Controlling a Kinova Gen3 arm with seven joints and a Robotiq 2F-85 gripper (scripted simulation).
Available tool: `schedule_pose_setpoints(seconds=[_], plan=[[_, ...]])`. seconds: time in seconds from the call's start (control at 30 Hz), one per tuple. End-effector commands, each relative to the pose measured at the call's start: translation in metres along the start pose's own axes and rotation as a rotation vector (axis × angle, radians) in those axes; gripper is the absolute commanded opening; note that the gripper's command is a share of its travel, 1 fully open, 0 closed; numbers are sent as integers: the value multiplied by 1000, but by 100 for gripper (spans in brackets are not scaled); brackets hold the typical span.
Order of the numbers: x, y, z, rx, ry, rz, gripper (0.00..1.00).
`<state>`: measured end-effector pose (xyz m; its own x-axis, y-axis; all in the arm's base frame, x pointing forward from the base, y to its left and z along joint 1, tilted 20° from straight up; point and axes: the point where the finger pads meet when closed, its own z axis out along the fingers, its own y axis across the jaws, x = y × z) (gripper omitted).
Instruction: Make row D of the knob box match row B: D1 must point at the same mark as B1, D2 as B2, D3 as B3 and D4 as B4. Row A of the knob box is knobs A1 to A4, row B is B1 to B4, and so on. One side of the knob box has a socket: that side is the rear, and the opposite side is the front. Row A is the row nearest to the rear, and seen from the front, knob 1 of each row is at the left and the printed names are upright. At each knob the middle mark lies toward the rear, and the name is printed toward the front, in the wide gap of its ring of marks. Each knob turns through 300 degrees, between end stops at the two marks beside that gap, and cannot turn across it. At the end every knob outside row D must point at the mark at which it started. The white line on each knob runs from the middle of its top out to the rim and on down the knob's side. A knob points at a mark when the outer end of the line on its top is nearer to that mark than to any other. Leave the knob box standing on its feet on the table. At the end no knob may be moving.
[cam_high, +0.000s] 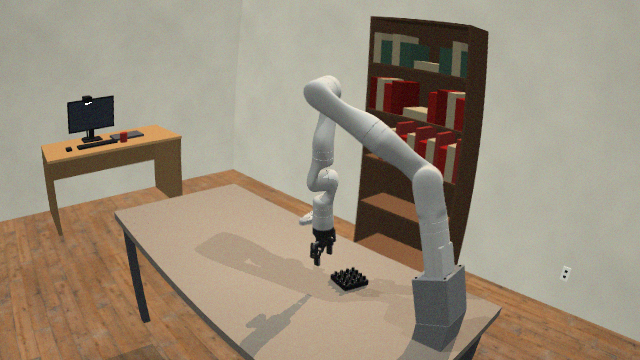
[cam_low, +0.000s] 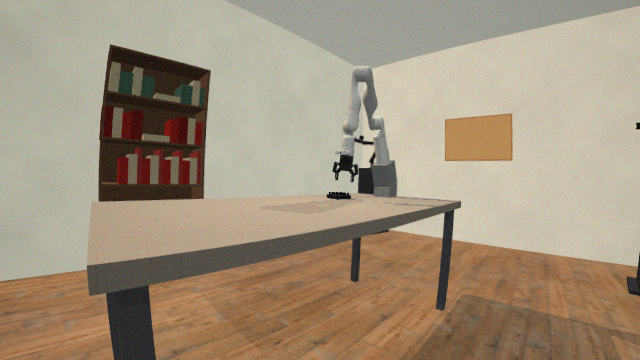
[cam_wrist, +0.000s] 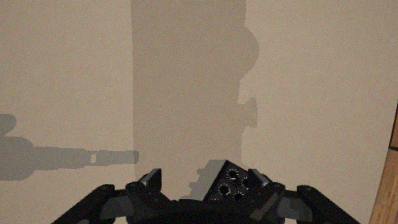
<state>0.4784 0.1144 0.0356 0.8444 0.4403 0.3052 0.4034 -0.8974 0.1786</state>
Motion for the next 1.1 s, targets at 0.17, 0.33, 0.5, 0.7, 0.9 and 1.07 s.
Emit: schedule_pose_setpoints(seconds=[0.17,0.33,0.5,0.7,0.9,1.07], plan=[[-30,27,6,18,11,140,100],[-45,30,12,31,7,195,100],[-58,33,15,43,5,241,100],[-76,38,21,58,-1,322,100],[-92,41,25,76,1,399,100],[-109,46,31,88,-4,445,100]])
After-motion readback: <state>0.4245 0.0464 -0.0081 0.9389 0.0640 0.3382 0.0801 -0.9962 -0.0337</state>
